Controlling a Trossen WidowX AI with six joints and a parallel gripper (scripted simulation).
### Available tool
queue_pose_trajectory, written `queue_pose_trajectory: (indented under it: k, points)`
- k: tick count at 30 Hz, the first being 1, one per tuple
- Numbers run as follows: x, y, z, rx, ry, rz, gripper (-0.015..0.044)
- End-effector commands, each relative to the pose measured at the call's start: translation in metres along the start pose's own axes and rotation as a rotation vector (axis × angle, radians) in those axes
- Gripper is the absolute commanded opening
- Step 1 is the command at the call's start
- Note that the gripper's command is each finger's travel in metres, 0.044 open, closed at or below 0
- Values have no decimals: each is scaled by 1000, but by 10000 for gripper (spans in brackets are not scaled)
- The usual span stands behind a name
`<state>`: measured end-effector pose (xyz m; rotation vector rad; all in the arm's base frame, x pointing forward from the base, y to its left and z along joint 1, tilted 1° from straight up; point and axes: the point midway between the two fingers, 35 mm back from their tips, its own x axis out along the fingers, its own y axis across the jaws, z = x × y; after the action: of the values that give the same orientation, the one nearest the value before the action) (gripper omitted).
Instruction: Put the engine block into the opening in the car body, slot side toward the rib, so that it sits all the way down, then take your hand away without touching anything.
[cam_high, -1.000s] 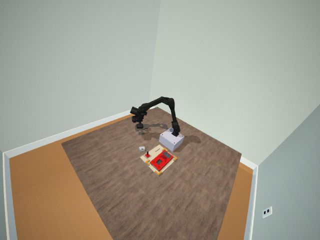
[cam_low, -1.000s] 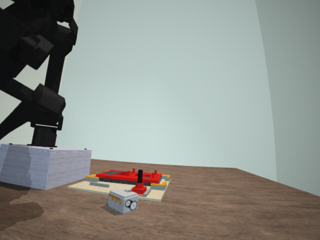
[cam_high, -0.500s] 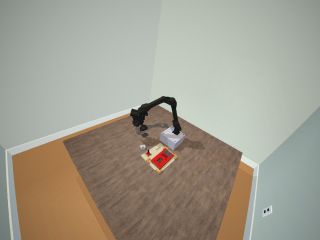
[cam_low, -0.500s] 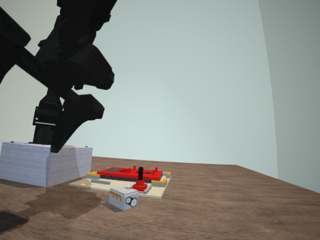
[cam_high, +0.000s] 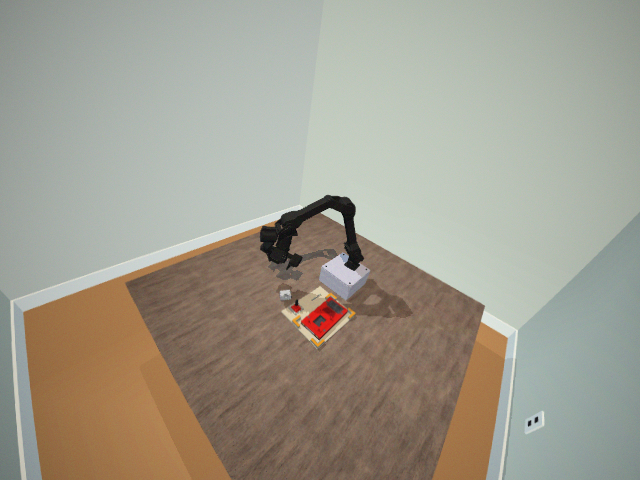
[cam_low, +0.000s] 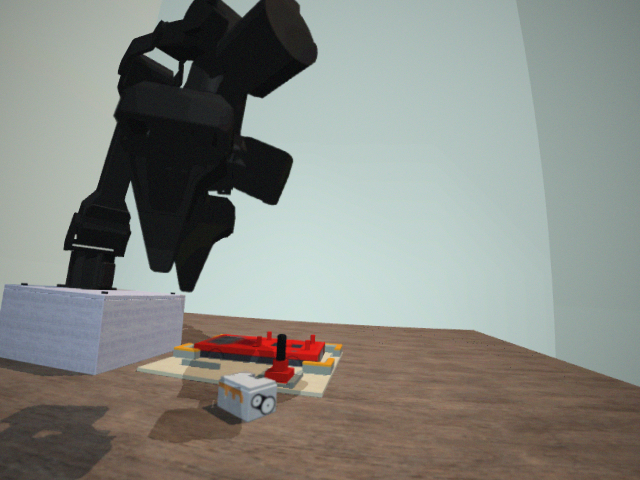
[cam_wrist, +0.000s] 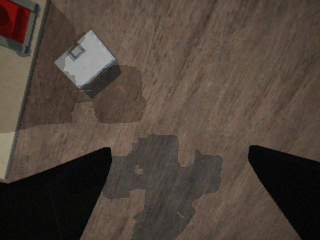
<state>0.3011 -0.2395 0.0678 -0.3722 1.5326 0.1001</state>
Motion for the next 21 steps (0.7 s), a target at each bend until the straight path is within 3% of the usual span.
queue_pose_trajectory:
  k: [1, 16, 21]
  points:
    - [-4, 13, 14, -131, -18, 31, 440]
    - [-23, 68, 55, -625, -91, 133, 440]
    - [-24, 71, 57, -646, -94, 137, 440]
